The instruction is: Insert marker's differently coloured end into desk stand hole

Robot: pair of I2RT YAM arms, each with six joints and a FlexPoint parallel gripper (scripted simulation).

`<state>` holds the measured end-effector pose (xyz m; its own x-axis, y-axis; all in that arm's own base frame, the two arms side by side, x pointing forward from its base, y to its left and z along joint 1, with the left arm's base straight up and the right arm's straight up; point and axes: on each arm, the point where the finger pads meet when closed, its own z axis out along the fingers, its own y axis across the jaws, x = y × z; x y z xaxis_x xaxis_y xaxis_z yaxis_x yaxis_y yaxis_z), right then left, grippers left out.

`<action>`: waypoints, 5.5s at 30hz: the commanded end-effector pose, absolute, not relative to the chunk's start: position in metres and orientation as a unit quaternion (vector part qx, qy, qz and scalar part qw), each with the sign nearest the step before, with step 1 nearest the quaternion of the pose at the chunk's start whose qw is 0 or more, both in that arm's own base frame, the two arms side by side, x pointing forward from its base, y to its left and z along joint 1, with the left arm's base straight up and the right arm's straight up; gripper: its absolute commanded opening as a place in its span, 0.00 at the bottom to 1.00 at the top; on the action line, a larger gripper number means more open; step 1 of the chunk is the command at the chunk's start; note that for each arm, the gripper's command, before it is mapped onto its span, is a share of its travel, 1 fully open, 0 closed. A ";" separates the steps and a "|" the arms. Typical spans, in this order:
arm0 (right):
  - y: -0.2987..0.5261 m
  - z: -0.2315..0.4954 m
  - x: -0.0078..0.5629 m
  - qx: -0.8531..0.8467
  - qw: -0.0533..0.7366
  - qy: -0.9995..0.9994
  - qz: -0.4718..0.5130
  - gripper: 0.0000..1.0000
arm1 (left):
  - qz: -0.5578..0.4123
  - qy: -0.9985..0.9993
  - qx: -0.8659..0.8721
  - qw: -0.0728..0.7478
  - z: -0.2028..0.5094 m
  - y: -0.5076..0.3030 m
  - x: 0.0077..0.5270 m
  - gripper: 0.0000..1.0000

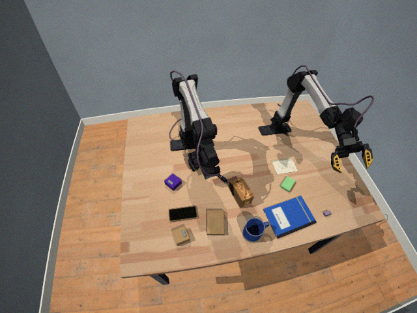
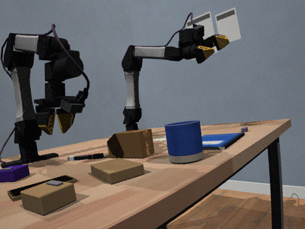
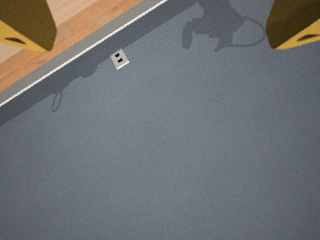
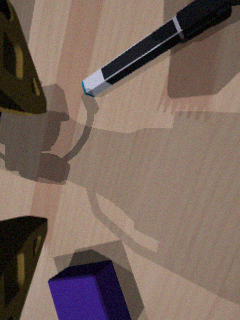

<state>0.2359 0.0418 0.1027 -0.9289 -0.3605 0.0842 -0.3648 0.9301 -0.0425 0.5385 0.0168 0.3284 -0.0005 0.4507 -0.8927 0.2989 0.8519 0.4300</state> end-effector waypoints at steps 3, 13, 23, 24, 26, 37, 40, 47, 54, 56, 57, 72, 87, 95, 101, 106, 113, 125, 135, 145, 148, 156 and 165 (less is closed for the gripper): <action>0.068 0.100 0.250 0.222 -0.044 -0.974 0.005 0.50 | 0.053 0.710 0.181 0.678 0.377 0.009 0.494 1.00; 0.096 0.087 0.245 0.271 -0.096 -0.958 -0.019 0.50 | 0.032 0.716 0.091 0.692 0.397 0.004 0.441 1.00; 0.125 0.075 0.237 0.321 -0.149 -0.934 -0.048 0.50 | 0.005 0.713 -0.004 0.701 0.402 0.003 0.387 1.00; 0.127 0.074 0.237 0.325 -0.152 -0.932 -0.049 0.50 | 0.003 0.712 -0.010 0.702 0.405 0.003 0.384 1.00; 0.129 0.072 0.233 0.329 -0.154 -0.930 -0.051 0.50 | -0.001 0.711 -0.017 0.703 0.402 0.002 0.374 1.00; 0.127 0.072 0.228 0.331 -0.145 -0.931 -0.045 0.50 | 0.004 0.680 0.001 0.733 0.433 0.002 0.367 1.00; 0.127 0.072 0.228 0.332 -0.145 -0.931 -0.045 0.50 | 0.003 0.682 0.002 0.731 0.431 0.001 0.369 1.00; 0.123 0.053 0.209 0.342 -0.097 -0.933 -0.048 0.50 | 0.003 0.682 0.001 0.731 0.431 0.001 0.369 1.00; 0.130 0.054 0.228 0.333 -0.135 -0.932 -0.046 0.50 | 0.003 0.682 0.001 0.731 0.431 0.001 0.369 1.00; 0.128 0.057 0.227 0.330 -0.132 -0.933 -0.046 0.50 | 0.003 0.682 0.001 0.731 0.431 0.001 0.369 1.00; 0.128 0.057 0.227 0.330 -0.132 -0.933 -0.046 0.50 | 0.003 0.682 0.001 0.731 0.431 0.001 0.369 1.00; 0.133 0.033 0.233 0.331 -0.133 -0.933 -0.042 0.50 | 0.003 0.682 0.001 0.731 0.431 0.001 0.369 1.00; 0.138 0.028 0.247 0.331 -0.156 -0.930 -0.047 0.50 | 0.003 0.682 0.001 0.731 0.431 0.001 0.369 1.00; 0.138 0.029 0.248 0.327 -0.158 -0.930 -0.046 0.00 | 0.003 0.682 0.001 0.731 0.431 0.001 0.369 1.00; 0.138 0.029 0.248 0.327 -0.158 -0.930 -0.046 0.00 | 0.003 0.682 0.001 0.731 0.431 0.001 0.369 1.00; 0.134 0.034 0.240 0.329 -0.143 -0.932 -0.044 0.00 | 0.003 0.682 0.001 0.731 0.431 0.001 0.369 1.00; 0.134 0.043 0.239 0.332 -0.144 -0.931 -0.043 0.00 | 0.003 0.682 0.001 0.731 0.431 0.001 0.369 1.00; 0.135 0.061 0.238 0.337 -0.145 -0.929 -0.042 0.00 | 0.003 0.682 0.001 0.731 0.431 0.001 0.369 1.00; 0.135 0.078 0.237 0.338 -0.145 -0.929 -0.042 0.00 | 0.003 0.682 0.001 0.731 0.431 0.001 0.369 1.00; 0.135 0.090 0.237 0.338 -0.145 -0.929 -0.042 0.00 | 0.003 0.682 0.001 0.731 0.431 0.001 0.369 1.00; 0.135 0.088 0.236 0.339 -0.141 -0.929 -0.042 0.00 | 0.003 0.682 0.001 0.731 0.431 0.001 0.369 1.00; 0.146 0.081 0.230 0.322 -0.121 -0.938 -0.043 0.00 | 0.003 0.682 0.001 0.731 0.431 0.001 0.369 1.00; 0.186 0.083 0.207 0.295 -0.100 -0.949 -0.038 0.00 | 0.003 0.682 0.001 0.731 0.431 0.001 0.369 1.00</action>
<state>0.2113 0.1734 0.0762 -0.7607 -0.6068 -0.2304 -0.6266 0.7791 0.0170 0.3738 0.0002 0.4025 -0.0025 -0.0016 -1.0000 -0.0046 1.0000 -0.0016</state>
